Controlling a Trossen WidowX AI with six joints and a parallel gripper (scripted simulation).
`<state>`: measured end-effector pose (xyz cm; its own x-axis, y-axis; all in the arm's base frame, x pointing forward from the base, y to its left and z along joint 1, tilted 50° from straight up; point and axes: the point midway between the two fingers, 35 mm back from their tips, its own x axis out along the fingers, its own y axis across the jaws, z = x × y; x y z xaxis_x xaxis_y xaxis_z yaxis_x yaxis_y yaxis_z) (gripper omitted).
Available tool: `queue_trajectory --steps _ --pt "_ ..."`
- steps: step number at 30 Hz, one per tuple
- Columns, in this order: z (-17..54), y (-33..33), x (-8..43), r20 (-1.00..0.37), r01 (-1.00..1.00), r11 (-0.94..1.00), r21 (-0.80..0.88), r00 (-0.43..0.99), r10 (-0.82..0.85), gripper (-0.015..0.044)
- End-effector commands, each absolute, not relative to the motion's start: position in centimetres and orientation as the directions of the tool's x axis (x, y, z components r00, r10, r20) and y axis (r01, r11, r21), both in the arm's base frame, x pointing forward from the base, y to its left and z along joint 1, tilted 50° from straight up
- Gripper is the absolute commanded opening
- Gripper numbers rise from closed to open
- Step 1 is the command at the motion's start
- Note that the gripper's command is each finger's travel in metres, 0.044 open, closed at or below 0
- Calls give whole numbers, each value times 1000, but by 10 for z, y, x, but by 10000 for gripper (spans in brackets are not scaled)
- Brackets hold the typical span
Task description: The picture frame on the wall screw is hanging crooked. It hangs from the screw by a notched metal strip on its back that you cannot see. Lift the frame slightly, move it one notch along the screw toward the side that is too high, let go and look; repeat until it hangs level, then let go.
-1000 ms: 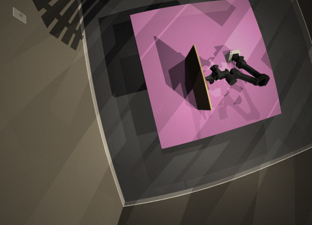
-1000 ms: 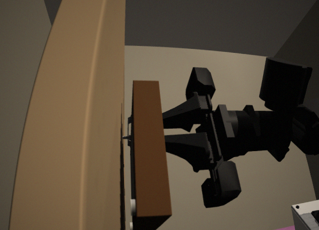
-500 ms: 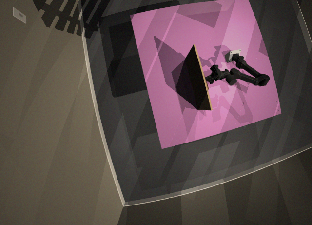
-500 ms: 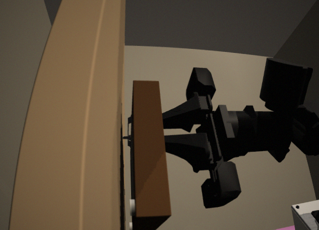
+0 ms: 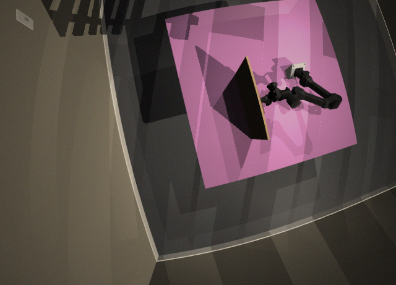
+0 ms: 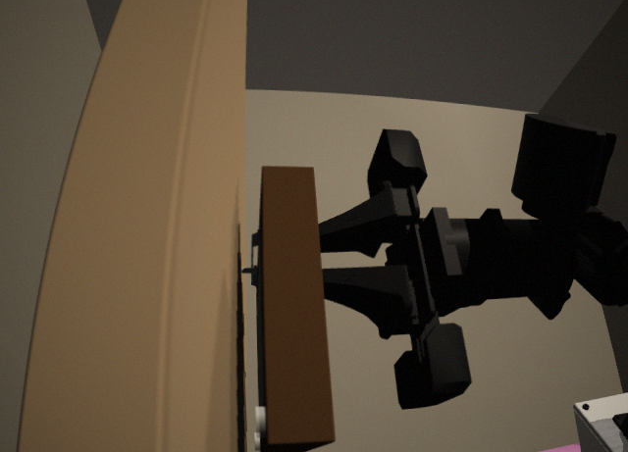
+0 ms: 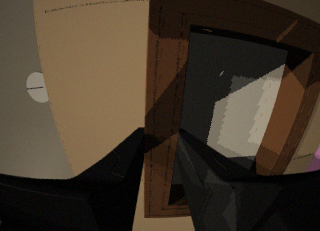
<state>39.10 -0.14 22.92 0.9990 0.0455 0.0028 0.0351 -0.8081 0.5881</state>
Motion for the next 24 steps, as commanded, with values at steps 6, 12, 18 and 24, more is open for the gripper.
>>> queue_trajectory --steps 6,12,18,24 --pt "229 -1 391 2 34 -779 626 999 45 0" --pt "229 -1 391 2 33 -759 650 999 45 0" --pt "229 -1 391 2 33 -762 647 999 45 105" --pt "229 -1 391 2 33 -762 647 999 45 260"
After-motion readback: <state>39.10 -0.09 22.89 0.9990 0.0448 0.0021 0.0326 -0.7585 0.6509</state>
